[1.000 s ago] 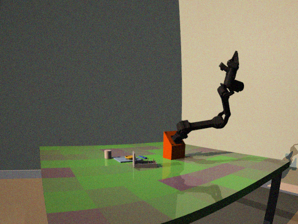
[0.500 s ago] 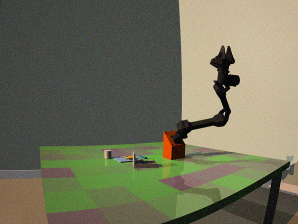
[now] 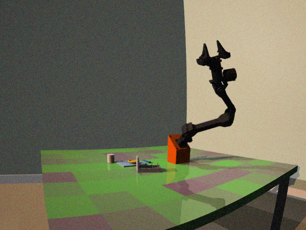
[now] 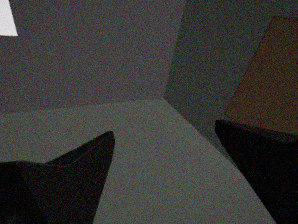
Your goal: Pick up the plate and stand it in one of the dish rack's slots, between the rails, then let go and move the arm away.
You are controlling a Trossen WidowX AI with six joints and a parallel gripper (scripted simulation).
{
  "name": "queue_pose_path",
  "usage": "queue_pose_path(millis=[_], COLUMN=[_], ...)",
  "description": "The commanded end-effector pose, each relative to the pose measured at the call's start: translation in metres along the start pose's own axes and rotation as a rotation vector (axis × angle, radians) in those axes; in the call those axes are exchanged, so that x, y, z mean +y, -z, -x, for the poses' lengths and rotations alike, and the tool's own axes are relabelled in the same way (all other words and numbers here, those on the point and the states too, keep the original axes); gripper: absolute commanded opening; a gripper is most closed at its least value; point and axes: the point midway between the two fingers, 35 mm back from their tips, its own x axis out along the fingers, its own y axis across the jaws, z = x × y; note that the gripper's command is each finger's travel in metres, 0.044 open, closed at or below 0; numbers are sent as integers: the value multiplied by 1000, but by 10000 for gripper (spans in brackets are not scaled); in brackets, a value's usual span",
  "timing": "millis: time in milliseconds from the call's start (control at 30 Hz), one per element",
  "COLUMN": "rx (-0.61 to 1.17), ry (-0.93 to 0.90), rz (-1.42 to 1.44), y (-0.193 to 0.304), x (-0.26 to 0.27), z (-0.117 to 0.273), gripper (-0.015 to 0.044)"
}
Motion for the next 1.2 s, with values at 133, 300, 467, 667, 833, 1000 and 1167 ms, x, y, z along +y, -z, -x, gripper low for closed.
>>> queue_pose_path(millis=[133,300,467,667,833,1000,1167], rx=[-36,-43,-39,-1,24,63,117], ry=[196,311,429,571,674,795,923], rz=[229,355,479,577,669,771,868], y=[-24,-40,-57,-75,-90,-108,-126], x=[-67,-103,-138,-175,-203,-233,-264], z=[-17,-22,-23,-13,-8,0,11], gripper=[400,400,400,400,400,400,400])
